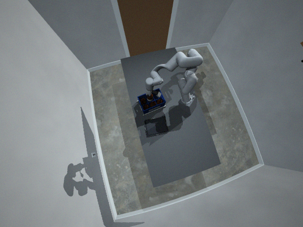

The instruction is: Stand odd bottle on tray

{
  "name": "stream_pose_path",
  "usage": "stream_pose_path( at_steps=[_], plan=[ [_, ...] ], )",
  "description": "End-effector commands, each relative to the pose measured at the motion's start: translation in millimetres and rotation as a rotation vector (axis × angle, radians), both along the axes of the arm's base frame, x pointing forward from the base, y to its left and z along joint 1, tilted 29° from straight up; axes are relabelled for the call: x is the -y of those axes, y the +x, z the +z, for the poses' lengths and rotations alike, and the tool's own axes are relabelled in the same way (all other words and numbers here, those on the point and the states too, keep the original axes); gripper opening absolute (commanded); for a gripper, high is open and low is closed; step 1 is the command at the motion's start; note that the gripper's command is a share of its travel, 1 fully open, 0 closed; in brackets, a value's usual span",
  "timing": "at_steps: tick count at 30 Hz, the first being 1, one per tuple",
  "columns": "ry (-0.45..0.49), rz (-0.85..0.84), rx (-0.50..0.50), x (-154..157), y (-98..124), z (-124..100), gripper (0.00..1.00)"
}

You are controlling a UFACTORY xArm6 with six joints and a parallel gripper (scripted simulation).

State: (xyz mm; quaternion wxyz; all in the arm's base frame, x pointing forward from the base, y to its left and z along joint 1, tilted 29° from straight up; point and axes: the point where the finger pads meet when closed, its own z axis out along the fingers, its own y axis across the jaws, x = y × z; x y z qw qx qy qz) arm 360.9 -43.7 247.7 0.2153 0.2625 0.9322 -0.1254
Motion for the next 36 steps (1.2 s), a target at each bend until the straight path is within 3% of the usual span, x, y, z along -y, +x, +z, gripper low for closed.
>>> stream_pose_path(
  at_steps=[1,36],
  plan=[
    [0.0,0.0,0.003,-1.5,-0.5,4.6,0.0],
    [0.0,0.0,0.003,-4.0,-2.9,11.0,0.0]
  ],
)
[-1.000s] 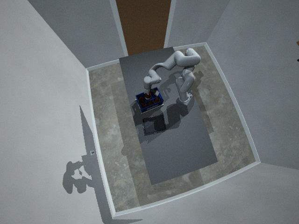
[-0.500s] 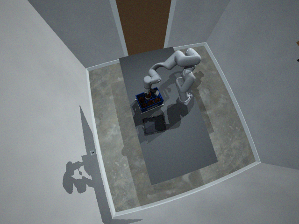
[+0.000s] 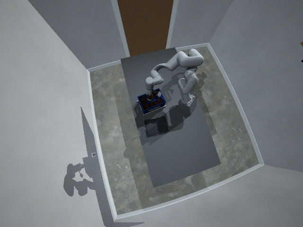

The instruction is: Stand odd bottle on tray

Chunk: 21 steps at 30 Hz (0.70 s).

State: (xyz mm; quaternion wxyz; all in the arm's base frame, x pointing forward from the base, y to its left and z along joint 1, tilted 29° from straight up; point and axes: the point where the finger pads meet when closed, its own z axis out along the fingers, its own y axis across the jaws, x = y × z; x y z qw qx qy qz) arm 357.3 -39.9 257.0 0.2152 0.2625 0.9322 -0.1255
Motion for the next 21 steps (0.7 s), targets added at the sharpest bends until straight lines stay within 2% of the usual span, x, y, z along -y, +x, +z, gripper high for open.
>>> stream_pose_path(
  at_steps=[1,21],
  plan=[
    [0.0,0.001,0.004,-0.3,0.7,1.7,0.0],
    [0.0,0.001,0.004,-3.0,-2.0,8.6,0.0]
  ],
)
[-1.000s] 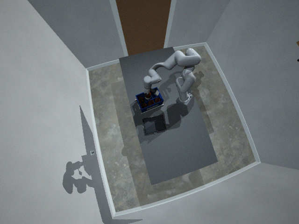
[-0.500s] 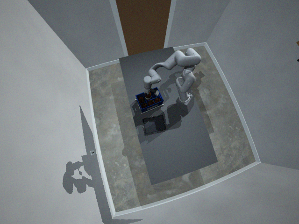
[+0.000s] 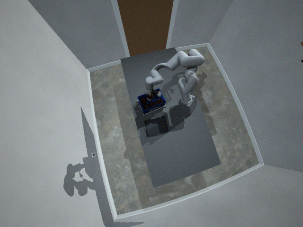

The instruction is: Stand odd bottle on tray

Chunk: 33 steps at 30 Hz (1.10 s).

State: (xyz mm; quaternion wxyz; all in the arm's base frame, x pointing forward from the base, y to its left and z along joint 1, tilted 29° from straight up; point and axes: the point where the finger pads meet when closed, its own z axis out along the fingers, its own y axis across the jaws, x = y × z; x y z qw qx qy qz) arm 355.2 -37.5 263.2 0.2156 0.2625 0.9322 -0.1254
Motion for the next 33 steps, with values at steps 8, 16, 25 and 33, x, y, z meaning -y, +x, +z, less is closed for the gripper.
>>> stream_pose_path(
  at_steps=[8,16,25,33],
  plan=[
    [0.0,0.0,0.003,-4,-3,10,0.0],
    [0.0,0.0,0.003,-6,-5,16,0.0],
    [0.0,0.0,0.003,-10,-9,25,0.0],
    [0.0,0.0,0.003,-11,-10,28,0.0]
  ],
)
